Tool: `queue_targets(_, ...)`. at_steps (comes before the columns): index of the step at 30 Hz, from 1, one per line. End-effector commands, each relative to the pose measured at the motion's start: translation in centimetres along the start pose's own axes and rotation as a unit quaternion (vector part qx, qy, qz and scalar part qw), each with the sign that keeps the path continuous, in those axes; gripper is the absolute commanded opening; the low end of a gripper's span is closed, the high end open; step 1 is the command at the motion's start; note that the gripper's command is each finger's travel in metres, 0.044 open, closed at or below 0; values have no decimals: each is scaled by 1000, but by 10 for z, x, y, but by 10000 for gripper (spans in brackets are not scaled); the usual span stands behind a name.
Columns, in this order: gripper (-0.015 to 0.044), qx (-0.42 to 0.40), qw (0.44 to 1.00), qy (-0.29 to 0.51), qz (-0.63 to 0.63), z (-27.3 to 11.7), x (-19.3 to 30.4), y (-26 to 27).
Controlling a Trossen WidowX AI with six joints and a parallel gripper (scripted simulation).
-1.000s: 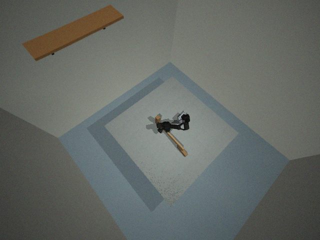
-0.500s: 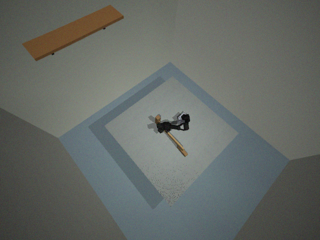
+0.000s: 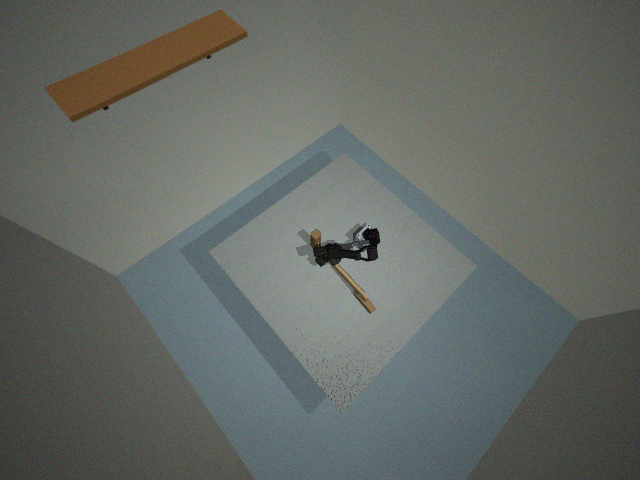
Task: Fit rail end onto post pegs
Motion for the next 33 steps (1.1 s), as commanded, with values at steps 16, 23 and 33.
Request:
queue_targets(16,0,1,1000,-1,1,-5,0,0)
queue_targets(23,0,1,1000,-1,1,-8,0,-1)
queue_targets(33,0,1,1000,-1,1,-13,1,-3)
Point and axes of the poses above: the point midway between the two fingers, 35 mm back from their tips, its own z axis out along the fingers, its own y axis across the jaws, x = y × z, the point moved 1 cm from there along -z, back along the fingers, and after that the axes turned 9 degrees about -z, right-handed, at the moved point
